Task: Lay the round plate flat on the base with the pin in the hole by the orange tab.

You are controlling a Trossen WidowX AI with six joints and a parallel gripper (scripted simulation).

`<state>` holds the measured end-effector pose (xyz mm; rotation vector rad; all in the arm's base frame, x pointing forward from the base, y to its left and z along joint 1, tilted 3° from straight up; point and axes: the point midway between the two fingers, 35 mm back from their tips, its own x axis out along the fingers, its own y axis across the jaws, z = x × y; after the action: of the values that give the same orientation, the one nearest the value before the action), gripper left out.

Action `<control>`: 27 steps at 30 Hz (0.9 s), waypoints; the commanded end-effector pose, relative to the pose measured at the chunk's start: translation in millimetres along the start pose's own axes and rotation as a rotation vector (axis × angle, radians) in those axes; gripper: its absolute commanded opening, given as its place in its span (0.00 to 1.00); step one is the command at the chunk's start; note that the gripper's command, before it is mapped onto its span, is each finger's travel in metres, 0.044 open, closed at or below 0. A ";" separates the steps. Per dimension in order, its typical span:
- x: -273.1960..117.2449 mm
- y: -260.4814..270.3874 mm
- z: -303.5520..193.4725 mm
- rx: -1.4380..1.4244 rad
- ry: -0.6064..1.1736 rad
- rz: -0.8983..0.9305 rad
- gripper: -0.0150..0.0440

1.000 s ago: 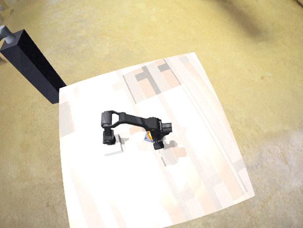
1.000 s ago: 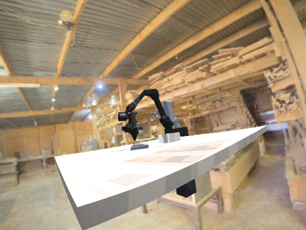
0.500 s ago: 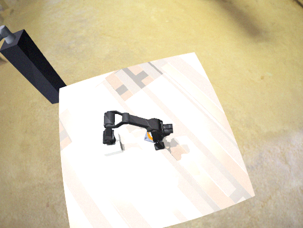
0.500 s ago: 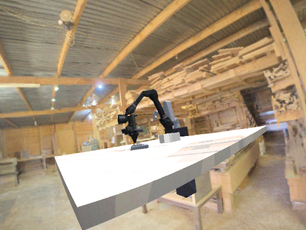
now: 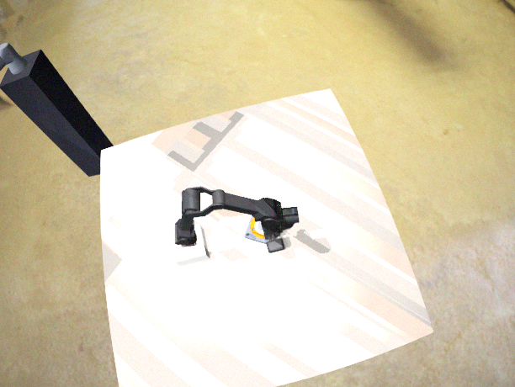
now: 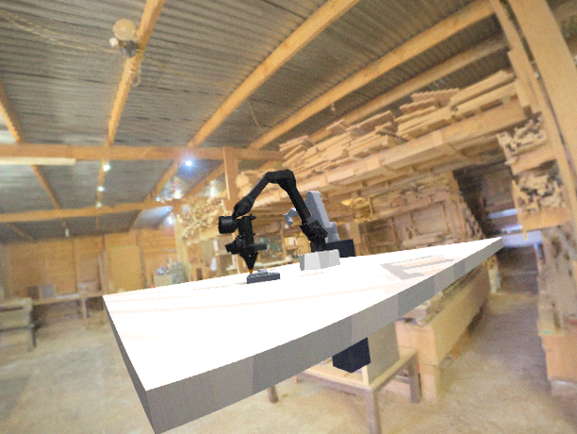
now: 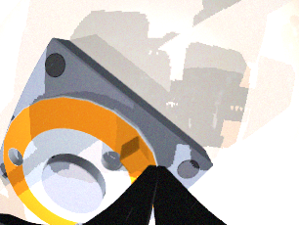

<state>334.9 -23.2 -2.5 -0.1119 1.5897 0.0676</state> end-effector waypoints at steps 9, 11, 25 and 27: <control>0.6 12.3 14.8 0.001 0.000 0.003 0.25; 0.4 14.4 16.7 0.001 0.000 0.004 0.25; -0.9 28.8 25.3 0.001 0.000 0.005 0.25; -1.3 30.7 26.2 0.001 -0.001 0.005 0.25</control>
<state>357.4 4.4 -1.1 -0.1123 1.5807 0.0663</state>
